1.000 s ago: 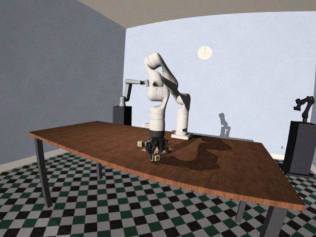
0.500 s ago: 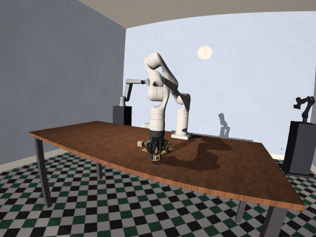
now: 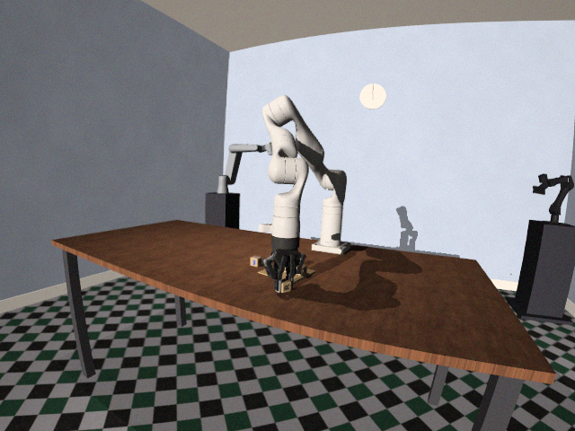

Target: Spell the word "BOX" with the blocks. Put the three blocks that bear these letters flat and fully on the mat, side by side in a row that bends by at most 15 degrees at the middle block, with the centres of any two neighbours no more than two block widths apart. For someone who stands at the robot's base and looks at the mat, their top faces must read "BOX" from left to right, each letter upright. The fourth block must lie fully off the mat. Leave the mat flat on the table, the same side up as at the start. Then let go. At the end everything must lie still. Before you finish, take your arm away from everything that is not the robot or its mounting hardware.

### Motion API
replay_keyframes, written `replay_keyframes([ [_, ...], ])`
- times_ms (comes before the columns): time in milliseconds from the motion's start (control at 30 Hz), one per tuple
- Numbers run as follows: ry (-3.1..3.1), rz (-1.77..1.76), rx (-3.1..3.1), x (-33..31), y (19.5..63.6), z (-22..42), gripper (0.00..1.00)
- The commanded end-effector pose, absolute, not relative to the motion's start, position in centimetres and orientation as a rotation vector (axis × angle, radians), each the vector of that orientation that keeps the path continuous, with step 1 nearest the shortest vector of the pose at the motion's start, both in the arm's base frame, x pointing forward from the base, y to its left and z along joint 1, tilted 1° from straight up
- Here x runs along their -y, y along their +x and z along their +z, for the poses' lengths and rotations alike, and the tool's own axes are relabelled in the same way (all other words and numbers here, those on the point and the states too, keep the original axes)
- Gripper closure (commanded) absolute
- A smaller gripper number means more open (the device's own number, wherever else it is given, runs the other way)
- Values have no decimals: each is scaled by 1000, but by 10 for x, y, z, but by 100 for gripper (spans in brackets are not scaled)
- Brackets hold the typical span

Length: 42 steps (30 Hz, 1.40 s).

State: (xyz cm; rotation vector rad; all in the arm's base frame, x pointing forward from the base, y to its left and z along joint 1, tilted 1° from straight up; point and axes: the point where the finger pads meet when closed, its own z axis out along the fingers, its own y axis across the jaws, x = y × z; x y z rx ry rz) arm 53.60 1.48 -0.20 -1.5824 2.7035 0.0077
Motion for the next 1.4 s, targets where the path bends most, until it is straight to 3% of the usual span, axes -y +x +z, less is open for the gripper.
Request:
replay_keyframes([
  [0,-1582,7,-2702,-15,536,-1,74],
  [333,-1582,7,-2702,-15,536,6,74],
  [900,-1582,7,-2702,-14,536,95,74],
  [1367,-1585,7,-2701,-13,535,99,74],
])
